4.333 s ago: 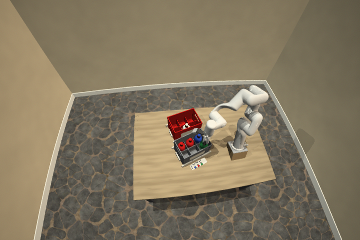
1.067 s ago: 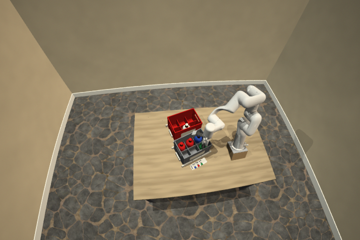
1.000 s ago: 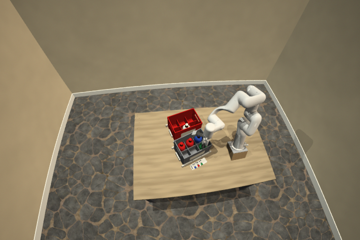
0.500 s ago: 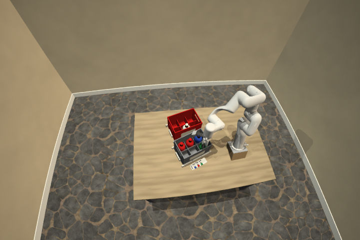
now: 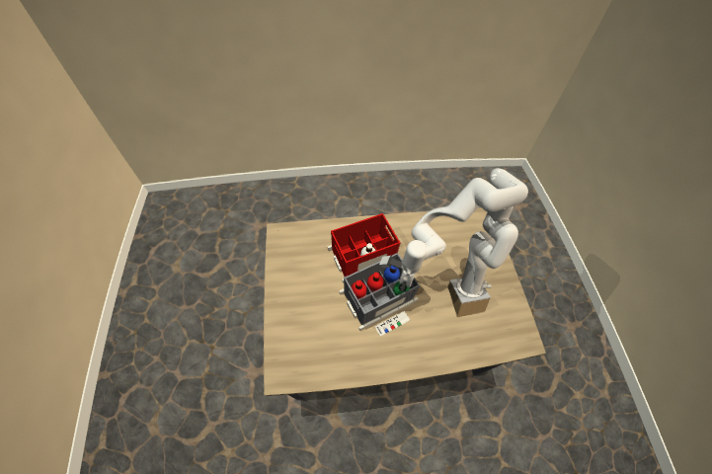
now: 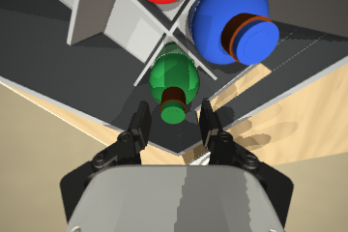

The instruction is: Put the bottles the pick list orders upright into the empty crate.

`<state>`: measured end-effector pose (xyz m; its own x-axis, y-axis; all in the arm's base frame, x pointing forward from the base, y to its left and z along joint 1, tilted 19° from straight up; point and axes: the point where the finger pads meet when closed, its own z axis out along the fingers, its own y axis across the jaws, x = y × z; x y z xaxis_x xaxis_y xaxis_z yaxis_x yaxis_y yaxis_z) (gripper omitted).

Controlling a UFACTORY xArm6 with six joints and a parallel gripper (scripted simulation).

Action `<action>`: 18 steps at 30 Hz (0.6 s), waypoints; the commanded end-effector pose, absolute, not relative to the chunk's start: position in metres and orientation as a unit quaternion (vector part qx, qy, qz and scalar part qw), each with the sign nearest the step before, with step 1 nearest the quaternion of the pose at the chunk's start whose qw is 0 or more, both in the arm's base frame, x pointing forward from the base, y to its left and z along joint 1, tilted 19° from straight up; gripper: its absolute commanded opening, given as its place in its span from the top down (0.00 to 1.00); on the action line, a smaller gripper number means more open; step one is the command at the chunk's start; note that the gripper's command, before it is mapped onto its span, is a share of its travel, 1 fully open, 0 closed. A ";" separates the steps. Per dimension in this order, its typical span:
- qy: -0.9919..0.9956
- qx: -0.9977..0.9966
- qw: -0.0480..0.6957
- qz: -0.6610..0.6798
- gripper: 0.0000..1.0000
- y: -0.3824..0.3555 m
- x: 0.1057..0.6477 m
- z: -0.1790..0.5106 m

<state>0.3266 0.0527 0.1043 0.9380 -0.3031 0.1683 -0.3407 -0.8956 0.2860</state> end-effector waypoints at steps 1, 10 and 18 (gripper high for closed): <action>-0.166 0.972 0.157 0.061 0.35 0.057 0.327 0.116; -0.166 0.972 0.157 0.061 0.35 0.065 0.325 0.139; -0.166 0.972 0.157 0.061 0.35 0.070 0.324 0.154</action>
<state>0.3237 0.0662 0.1434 0.9381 -0.3031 0.1676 -0.3406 -0.8955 0.2866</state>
